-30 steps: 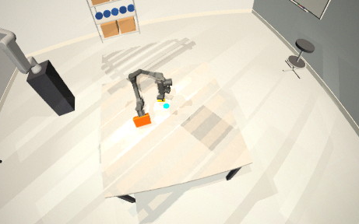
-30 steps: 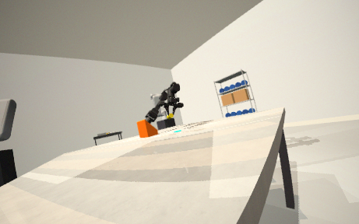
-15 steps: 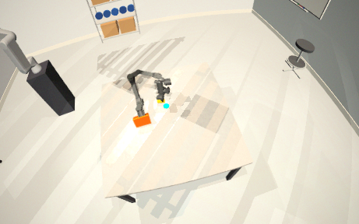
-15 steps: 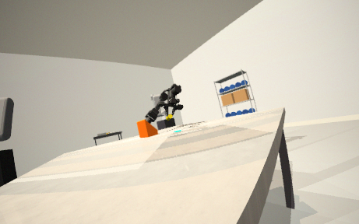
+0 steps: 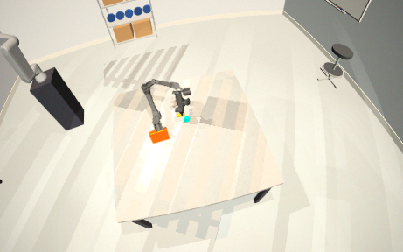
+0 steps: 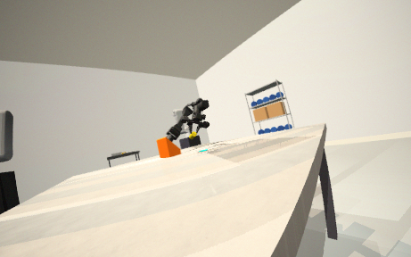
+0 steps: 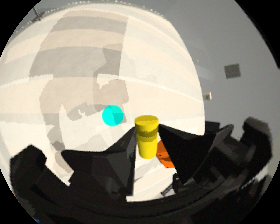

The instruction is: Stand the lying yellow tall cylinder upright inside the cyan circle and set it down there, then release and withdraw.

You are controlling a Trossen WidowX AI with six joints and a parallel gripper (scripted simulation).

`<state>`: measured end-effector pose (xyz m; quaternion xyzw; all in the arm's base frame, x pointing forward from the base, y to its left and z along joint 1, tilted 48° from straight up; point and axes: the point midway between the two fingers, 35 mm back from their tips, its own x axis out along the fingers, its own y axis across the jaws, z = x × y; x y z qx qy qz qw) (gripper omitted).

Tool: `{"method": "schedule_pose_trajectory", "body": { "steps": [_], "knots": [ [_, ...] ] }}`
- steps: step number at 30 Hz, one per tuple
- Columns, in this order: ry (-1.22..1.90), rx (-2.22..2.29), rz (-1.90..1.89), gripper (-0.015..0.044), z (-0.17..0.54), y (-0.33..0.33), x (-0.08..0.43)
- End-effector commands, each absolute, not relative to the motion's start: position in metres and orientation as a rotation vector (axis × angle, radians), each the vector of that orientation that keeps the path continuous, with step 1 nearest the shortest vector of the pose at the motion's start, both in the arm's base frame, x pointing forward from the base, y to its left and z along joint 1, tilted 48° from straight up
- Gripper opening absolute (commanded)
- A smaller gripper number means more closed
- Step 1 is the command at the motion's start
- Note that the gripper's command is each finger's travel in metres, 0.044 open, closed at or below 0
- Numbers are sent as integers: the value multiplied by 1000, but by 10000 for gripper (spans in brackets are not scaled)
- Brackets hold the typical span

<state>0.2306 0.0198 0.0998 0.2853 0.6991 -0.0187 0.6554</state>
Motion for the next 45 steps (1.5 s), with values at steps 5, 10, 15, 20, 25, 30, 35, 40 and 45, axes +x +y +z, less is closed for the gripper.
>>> {"method": "schedule_pose_trajectory", "body": {
  "steps": [5,10,15,20,25,30,35,40,45],
  "knots": [
    [1563,614,-83,105,96,20,228],
    [1546,594,-105,105,95,20,228],
    [1528,575,-126,105,94,20,227],
    [1509,558,-147,105,93,20,227],
    [1488,541,-167,105,92,20,226],
    [1466,526,-187,105,91,20,226],
    [1443,512,-206,105,90,20,226],
    [1418,499,-224,105,90,20,226],
    [1393,488,-242,105,89,20,226]
  ]
}}
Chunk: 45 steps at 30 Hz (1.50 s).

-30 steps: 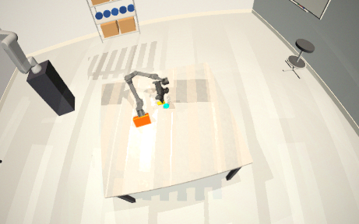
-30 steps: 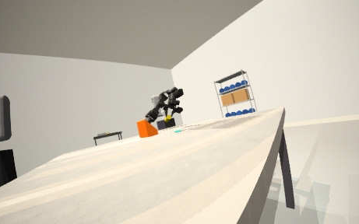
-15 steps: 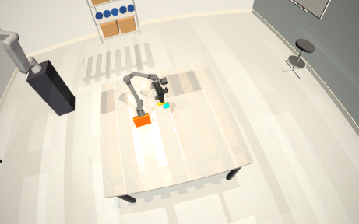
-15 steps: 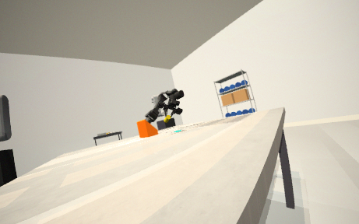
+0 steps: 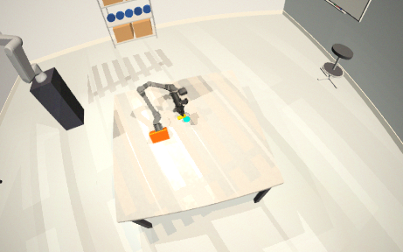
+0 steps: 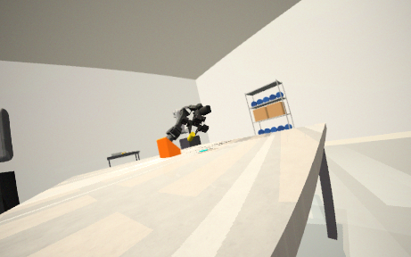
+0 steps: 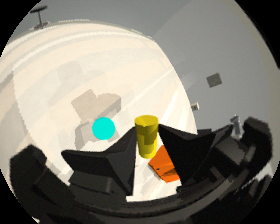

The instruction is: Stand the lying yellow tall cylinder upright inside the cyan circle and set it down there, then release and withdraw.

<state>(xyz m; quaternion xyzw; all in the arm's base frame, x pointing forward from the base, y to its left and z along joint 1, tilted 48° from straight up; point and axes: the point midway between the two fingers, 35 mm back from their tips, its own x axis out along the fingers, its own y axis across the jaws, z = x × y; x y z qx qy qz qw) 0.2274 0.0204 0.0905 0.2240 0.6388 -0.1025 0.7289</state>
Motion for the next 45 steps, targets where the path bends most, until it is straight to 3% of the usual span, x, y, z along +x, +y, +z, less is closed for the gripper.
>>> {"method": "schedule_pose_trajectory", "body": {
  "steps": [1,45],
  "knots": [
    [1388,485,-246,105,89,20,226],
    [1125,443,-374,105,92,19,230]
  ]
}}
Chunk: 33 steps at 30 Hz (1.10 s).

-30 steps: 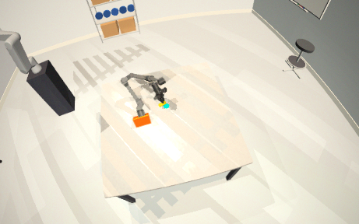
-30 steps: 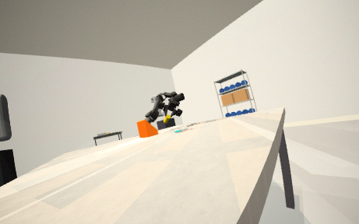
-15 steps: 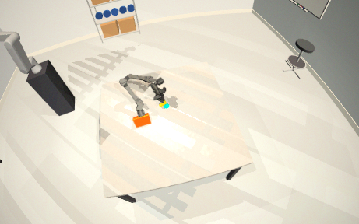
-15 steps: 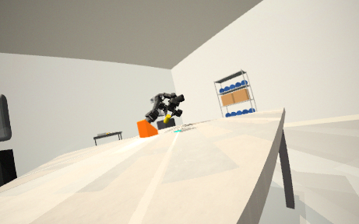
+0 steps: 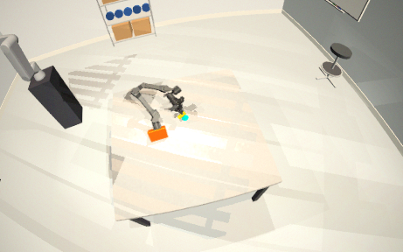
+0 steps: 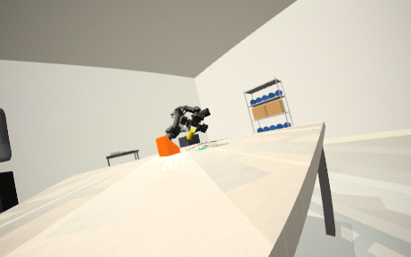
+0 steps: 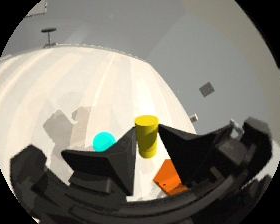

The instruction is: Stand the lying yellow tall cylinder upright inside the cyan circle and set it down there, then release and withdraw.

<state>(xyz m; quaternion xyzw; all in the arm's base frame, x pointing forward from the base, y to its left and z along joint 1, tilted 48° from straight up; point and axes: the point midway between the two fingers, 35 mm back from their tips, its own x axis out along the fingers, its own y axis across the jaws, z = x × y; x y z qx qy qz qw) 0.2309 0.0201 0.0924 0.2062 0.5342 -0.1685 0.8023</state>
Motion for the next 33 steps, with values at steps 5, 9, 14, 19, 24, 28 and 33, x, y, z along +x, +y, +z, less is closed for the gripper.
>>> {"method": "schedule_pose_trajectory", "body": {
  "steps": [5,9,14,19,24,28,33],
  "knots": [
    [1092,445,-385,105,93,19,231],
    [1065,447,-393,105,94,20,231],
    [1031,451,-403,105,95,20,232],
    [997,456,-412,105,96,20,232],
    [963,463,-420,105,97,20,233],
    [935,469,-426,105,98,20,233],
    [900,478,-433,105,100,20,233]
  ]
}}
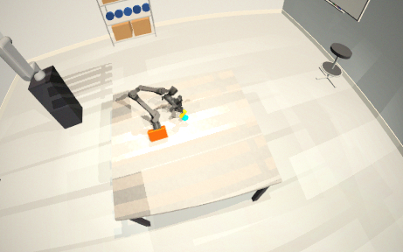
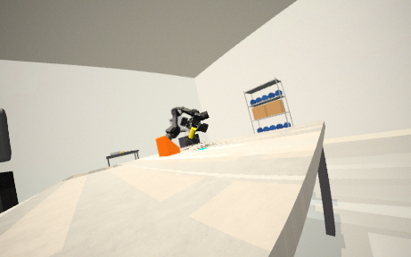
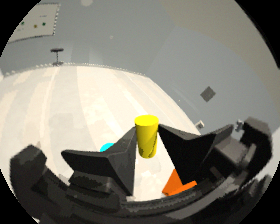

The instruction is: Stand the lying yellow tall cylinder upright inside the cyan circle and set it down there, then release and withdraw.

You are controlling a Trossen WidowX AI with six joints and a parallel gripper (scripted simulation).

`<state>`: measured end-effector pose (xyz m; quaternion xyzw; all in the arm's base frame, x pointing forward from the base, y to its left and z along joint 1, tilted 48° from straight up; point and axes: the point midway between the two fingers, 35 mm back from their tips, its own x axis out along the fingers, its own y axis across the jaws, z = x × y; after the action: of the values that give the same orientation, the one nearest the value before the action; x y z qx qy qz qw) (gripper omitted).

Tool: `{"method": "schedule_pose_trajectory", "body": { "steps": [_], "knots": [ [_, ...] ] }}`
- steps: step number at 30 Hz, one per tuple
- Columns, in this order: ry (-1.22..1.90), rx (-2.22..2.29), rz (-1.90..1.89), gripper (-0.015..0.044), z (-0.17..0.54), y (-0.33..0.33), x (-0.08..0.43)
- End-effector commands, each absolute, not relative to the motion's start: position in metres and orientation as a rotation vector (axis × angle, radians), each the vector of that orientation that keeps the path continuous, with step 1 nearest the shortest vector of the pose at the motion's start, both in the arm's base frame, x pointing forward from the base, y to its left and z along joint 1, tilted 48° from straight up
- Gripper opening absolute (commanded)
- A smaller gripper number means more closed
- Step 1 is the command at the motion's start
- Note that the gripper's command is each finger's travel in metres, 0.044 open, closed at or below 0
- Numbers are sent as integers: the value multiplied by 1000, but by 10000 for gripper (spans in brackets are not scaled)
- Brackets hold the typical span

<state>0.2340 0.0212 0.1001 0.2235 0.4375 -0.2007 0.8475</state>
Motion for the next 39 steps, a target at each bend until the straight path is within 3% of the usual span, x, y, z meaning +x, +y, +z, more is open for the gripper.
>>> {"method": "schedule_pose_trajectory", "body": {
  "steps": [1,39],
  "knots": [
    [893,479,-434,105,100,20,234],
    [626,587,-463,105,114,23,234]
  ]
}}
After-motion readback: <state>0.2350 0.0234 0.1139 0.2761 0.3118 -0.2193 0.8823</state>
